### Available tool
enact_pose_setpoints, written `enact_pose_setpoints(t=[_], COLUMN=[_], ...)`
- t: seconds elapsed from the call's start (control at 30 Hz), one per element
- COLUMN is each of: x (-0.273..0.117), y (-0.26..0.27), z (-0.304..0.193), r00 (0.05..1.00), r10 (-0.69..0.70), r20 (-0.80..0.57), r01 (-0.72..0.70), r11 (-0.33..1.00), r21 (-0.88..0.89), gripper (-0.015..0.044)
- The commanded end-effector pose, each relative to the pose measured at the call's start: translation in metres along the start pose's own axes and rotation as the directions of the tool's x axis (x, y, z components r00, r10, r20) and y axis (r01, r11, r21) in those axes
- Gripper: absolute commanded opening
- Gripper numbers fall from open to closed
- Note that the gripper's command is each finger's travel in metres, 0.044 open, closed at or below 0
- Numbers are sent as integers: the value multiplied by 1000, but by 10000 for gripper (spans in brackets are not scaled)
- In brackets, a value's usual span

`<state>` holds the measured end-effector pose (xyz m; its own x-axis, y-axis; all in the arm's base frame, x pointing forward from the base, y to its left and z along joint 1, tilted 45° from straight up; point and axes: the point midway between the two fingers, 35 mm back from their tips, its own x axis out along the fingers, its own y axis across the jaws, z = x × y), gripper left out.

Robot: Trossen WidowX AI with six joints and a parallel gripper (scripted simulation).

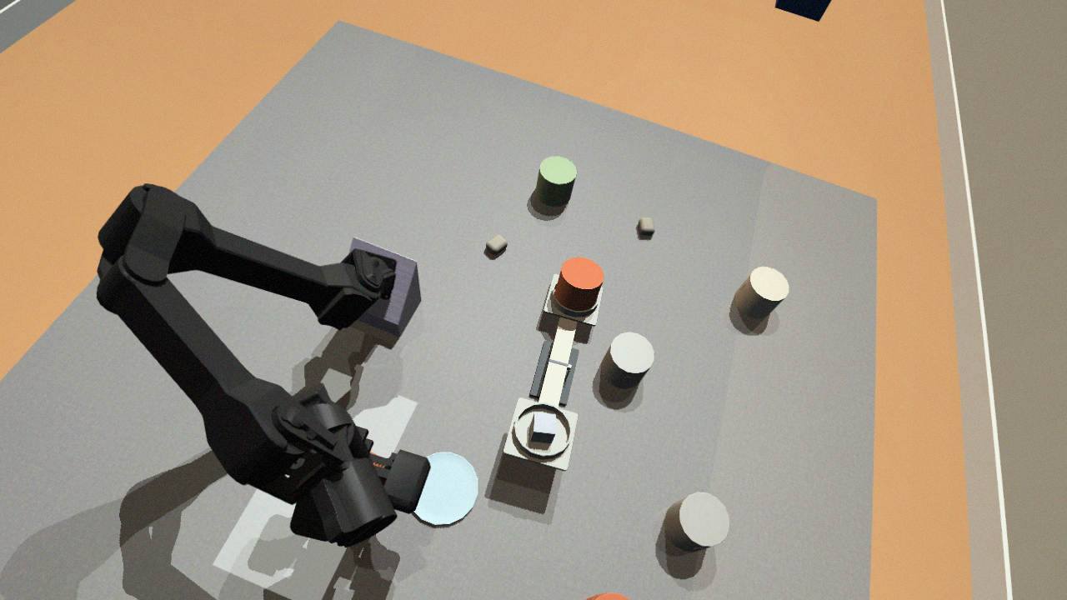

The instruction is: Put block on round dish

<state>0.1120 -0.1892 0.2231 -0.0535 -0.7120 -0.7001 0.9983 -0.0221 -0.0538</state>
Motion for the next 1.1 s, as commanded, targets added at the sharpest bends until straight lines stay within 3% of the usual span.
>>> enact_pose_setpoints(t=[0.0,0.37,1.07], x=[5,40,63], y=[-3,-3,-3], z=[-3,-3,-3], r00=[1000,1000,1000], r10=[0,-1,-2], r20=[-4,-1,1], r01=[0,1,2], r11=[1000,1000,1000], r21=[-11,-11,-12], gripper=[0,0,0])
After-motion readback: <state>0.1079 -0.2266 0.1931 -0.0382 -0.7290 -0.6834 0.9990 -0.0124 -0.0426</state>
